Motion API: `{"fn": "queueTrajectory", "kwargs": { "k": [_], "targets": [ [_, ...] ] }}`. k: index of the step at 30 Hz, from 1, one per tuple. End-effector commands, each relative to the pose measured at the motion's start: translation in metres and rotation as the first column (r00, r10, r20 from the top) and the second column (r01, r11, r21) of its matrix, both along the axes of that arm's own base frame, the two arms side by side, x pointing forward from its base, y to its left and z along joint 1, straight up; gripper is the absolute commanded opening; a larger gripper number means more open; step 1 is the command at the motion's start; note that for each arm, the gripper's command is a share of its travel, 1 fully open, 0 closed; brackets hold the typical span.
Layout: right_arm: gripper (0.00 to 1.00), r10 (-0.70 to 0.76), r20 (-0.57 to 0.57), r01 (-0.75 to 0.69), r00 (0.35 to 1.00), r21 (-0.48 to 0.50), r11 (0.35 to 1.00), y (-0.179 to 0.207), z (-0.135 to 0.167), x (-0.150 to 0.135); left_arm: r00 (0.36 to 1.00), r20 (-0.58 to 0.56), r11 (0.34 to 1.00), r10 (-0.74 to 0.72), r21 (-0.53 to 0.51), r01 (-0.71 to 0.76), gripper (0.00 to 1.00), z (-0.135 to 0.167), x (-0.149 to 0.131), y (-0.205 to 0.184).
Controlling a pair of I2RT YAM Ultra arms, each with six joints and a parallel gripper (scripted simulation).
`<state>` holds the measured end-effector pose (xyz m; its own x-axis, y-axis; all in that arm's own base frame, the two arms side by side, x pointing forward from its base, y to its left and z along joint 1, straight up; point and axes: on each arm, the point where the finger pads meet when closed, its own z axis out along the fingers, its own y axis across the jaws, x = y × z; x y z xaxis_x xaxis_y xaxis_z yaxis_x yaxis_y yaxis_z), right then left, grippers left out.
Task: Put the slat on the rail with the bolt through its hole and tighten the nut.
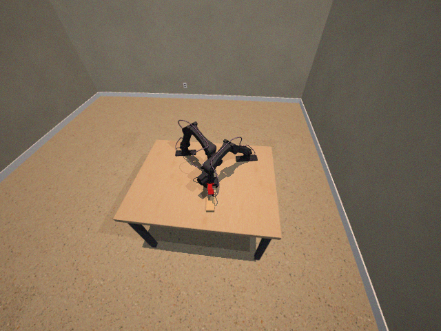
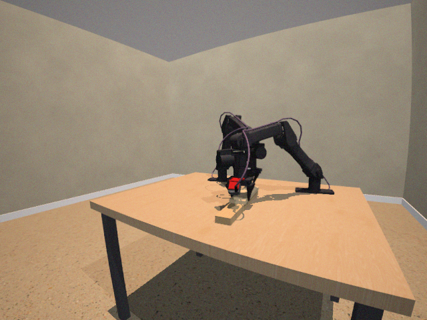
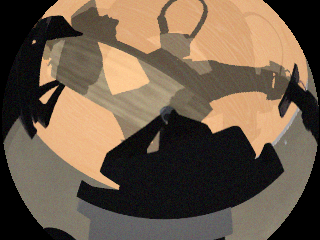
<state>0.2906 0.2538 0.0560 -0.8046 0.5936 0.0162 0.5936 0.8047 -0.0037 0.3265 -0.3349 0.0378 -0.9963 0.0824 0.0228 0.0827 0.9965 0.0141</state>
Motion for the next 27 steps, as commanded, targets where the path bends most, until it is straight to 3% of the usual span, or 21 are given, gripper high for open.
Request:
{"fn": "queueTrajectory", "kwargs": {
  "k": [1,5,12,27],
  "targets": [
    [0.12,-0.235,0.024,0.235,0.972,0.003,0.972,-0.0012,0.0044,0.0063,1.0,0.011,1.0,0.0,-0.011,0.0,0.72,0.0056,0.0014,-0.0014],
    [0.12,-0.311,0.023,0.311,0.95,0.003,0.95,-0.0012,0.0043,0.0063,1.0,0.011,1.0,0.0,-0.011,0.0,0.72,0.0056,0.0014,-0.0014],
    [0.12,-0.538,0.019,0.538,0.843,0.005,0.843,-0.0012,0.0043,0.0063,1.0,0.011,1.0,0.0,-0.011,0.0,0.72,0.0056,0.0014,-0.0014],
    [0.12,-0.543,0.019,0.543,0.839,0.005,0.839,-0.0012,0.0043,0.0063,1.0,0.011,1.0,0.0,-0.011,0.0,0.72,0.0056,0.0014,-0.0014]
  ]
}}
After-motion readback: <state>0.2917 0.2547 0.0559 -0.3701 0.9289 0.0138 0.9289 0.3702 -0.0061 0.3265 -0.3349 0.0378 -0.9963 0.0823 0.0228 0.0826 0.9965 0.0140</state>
